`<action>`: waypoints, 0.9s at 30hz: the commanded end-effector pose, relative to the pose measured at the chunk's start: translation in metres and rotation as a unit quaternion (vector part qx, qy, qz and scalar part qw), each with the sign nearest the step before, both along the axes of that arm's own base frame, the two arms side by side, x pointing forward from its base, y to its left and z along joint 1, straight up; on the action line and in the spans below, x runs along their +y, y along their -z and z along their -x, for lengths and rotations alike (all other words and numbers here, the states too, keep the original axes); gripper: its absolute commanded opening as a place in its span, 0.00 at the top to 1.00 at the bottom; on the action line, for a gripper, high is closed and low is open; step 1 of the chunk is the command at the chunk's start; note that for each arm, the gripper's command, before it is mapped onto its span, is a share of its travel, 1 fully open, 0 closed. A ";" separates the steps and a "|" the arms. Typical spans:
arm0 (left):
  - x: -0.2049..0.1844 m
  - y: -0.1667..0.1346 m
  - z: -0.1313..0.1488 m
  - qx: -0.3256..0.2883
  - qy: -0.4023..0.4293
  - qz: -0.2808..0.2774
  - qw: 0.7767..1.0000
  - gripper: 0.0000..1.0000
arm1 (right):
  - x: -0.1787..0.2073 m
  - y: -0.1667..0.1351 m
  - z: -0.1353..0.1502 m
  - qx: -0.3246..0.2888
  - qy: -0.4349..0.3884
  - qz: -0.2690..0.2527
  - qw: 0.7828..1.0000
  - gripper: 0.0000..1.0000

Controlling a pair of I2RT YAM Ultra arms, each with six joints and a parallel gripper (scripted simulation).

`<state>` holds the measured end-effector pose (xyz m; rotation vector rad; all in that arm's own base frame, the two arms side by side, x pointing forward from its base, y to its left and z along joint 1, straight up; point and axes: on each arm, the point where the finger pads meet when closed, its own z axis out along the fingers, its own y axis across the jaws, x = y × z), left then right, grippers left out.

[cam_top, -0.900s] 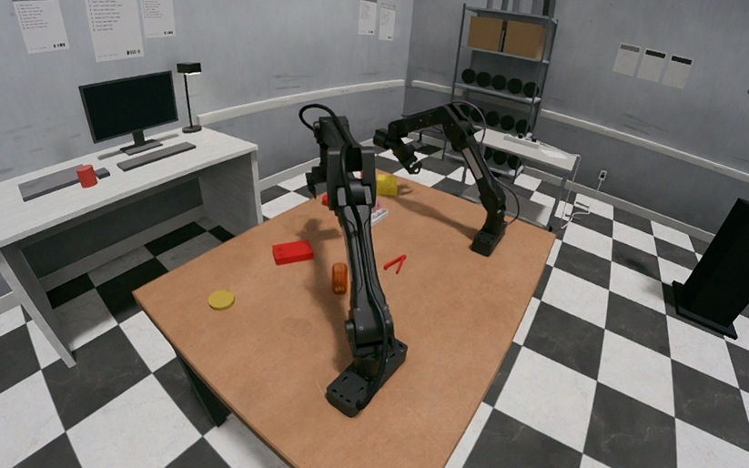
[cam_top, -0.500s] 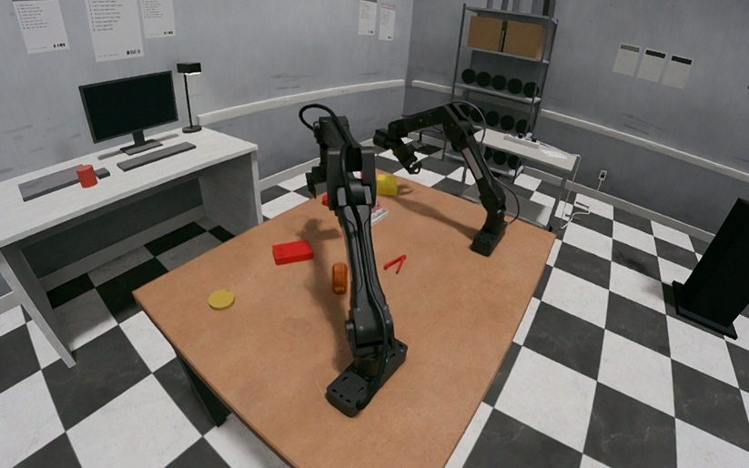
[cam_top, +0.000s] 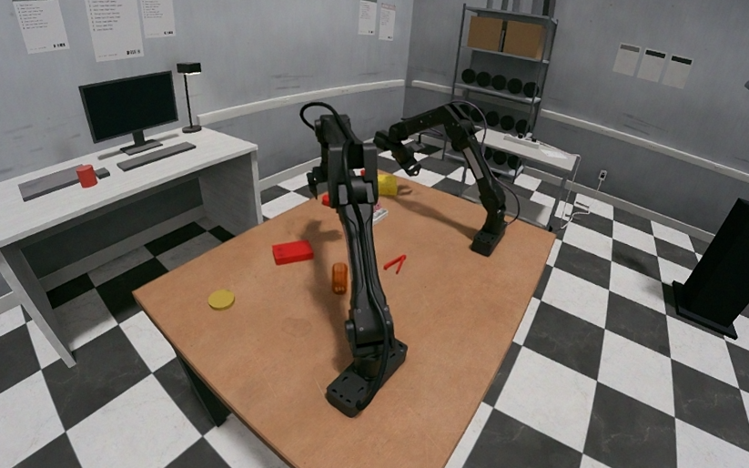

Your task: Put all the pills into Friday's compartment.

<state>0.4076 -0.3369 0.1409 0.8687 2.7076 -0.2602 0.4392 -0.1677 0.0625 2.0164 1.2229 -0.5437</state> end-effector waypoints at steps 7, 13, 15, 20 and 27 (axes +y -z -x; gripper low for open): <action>0.014 -0.109 0.062 -0.052 0.018 0.055 0.997 0.00 | 0.046 -0.028 -0.002 -0.039 -0.128 0.043 0.990 0.00; 0.054 -0.173 0.135 -0.091 0.036 0.094 0.991 0.00 | 0.094 -0.030 0.023 -0.032 -0.233 0.064 0.970 0.00; 0.069 -0.187 0.158 -0.101 0.042 0.107 0.988 0.00 | 0.110 -0.030 0.033 -0.030 -0.269 0.071 0.960 0.00; 0.109 -0.213 0.212 -0.133 0.054 0.144 0.979 0.00 | 0.153 -0.032 0.053 -0.029 -0.369 0.089 0.925 0.00; 0.146 -0.219 0.257 -0.157 0.066 0.175 0.970 0.00 | 0.203 -0.034 0.074 -0.029 -0.480 0.110 0.870 0.00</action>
